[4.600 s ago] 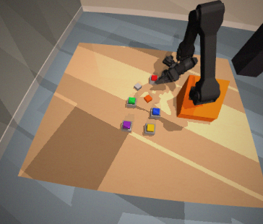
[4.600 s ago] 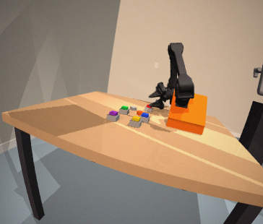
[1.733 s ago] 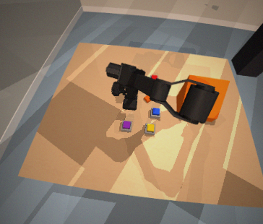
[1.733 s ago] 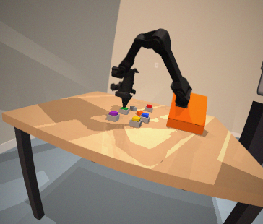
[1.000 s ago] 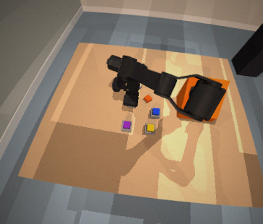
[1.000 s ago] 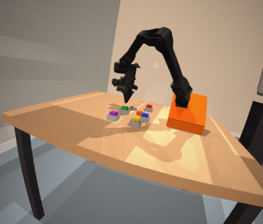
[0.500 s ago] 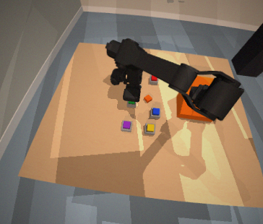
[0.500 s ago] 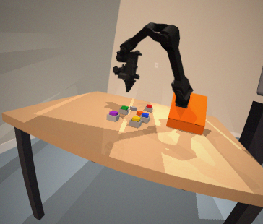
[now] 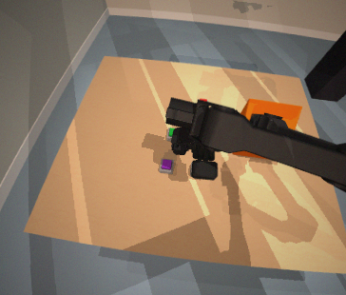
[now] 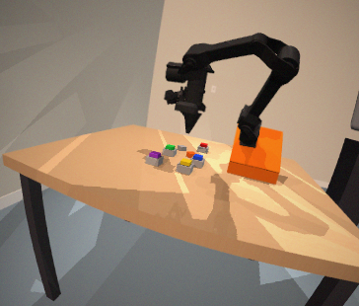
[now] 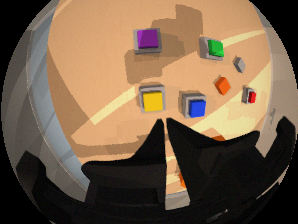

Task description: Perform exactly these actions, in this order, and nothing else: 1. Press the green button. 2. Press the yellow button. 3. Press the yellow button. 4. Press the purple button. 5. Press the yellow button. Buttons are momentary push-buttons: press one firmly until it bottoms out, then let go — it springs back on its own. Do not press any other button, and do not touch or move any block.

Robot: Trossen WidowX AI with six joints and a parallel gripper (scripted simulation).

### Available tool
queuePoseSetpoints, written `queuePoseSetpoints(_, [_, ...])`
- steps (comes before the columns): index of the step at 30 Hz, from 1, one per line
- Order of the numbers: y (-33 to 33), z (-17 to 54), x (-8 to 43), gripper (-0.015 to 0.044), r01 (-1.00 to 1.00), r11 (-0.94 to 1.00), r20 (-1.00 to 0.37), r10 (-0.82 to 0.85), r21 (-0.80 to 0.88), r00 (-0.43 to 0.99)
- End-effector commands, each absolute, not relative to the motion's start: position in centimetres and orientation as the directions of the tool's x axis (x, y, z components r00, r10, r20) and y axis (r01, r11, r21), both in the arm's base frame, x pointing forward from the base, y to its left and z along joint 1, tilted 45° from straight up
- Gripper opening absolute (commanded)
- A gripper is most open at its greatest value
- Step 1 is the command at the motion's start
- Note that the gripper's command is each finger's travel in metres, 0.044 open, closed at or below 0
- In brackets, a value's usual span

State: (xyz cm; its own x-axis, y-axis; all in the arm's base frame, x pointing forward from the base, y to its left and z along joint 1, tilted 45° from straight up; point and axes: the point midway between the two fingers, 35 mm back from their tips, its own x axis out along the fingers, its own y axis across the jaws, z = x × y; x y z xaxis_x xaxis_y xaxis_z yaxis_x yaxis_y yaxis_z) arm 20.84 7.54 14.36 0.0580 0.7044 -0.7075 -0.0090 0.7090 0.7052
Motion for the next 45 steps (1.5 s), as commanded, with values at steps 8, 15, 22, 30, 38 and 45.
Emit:
queuePoseSetpoints(8, [11.1,11.2,20.1,0.002,0.007,0.706,-0.706,0.707,0.708,0.049])
queuePoseSetpoints(15, [12.5,10.1,20.0,0.002,0.007,0.702,-0.701,0.711,0.712,0.05])
queuePoseSetpoints(22, [13.0,9.6,20.1,0.002,0.007,0.702,-0.702,0.711,0.712,0.049])
queuePoseSetpoints(30, [13.9,8.6,20.2,0.002,0.007,0.702,-0.701,0.711,0.712,0.05])
queuePoseSetpoints(38, [14.8,7.8,20.2,0.002,0.007,0.7,-0.7,0.713,0.714,0.05])
queuePoseSetpoints(45, [14.9,7.7,20.2,0.002,0.007,0.7,-0.699,0.713,0.714,0.05])
